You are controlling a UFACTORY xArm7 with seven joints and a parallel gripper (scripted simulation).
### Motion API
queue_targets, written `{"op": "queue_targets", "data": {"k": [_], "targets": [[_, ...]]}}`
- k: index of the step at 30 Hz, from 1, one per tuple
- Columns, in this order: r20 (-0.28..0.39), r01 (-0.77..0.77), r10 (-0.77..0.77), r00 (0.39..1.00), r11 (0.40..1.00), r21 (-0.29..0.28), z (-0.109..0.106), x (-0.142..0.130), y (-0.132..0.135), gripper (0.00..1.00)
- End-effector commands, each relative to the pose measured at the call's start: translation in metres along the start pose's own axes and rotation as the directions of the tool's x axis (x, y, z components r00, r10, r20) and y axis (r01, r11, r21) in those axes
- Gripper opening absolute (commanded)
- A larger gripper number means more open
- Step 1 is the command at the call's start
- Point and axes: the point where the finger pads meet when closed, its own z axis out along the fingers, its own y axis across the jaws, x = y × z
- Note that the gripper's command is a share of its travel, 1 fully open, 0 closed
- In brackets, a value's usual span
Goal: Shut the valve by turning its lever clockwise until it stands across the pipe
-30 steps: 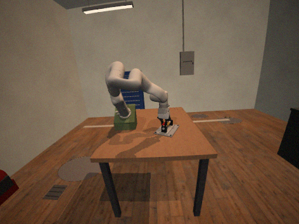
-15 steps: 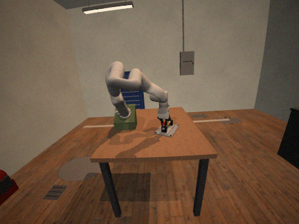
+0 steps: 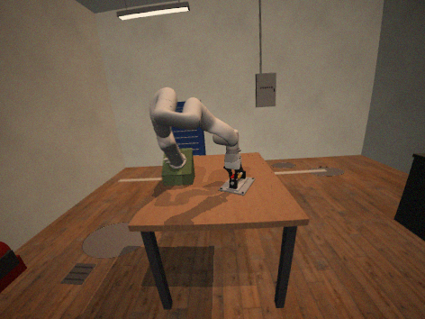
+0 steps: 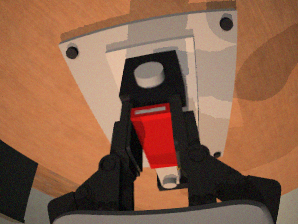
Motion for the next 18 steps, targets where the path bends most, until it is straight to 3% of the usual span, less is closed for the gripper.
{"op": "queue_targets", "data": {"k": [1,18], "targets": [[0.002,0.0,0.0,1.0,1.0,0.003,-0.0012,-0.001,-0.0011,0.0],[0.003,-0.051,0.051,0.999,0.999,0.003,-0.0012,-0.0011,0.0029,0.0]]}}
